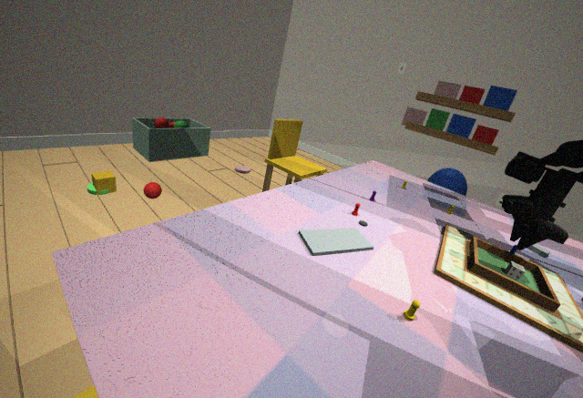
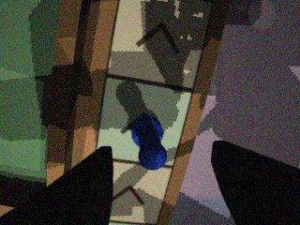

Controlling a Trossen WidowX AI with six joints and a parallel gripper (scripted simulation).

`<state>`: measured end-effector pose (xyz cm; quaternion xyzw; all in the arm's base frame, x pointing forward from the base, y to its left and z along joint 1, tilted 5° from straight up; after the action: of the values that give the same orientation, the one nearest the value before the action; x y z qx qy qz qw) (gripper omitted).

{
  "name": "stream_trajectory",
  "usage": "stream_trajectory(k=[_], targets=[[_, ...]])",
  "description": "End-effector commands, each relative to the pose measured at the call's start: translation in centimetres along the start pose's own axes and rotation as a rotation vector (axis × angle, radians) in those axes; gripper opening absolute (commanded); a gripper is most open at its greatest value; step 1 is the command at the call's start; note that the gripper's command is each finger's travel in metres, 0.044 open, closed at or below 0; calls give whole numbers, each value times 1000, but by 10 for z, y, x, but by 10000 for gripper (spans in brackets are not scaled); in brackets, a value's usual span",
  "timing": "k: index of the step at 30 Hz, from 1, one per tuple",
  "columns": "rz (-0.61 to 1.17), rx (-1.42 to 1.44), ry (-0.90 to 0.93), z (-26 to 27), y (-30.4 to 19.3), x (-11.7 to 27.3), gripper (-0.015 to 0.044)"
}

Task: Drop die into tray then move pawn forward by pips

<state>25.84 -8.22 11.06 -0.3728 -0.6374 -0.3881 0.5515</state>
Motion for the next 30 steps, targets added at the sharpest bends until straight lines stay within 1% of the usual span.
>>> stream_trajectory(k=[1,11,16,26,30], targets=[[8,3,16,3,-2,-12,200],[8,3,16,3,-2,-23,200],[8,3,16,3,-2,-23,69],[8,3,16,3,-2,-23,2],[8,3,16,2,-1,-16,0]])
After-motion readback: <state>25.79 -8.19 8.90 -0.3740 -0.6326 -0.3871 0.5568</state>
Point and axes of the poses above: the point midway between the two fingers, 35 mm back from their tips, its own x axis back along the fingers, its own z axis across the jaws, y = z × x, the point moved 3 cm from there along x, back along the fingers, and after that the axes turned 4 degrees about x, right-handed, at the moved point
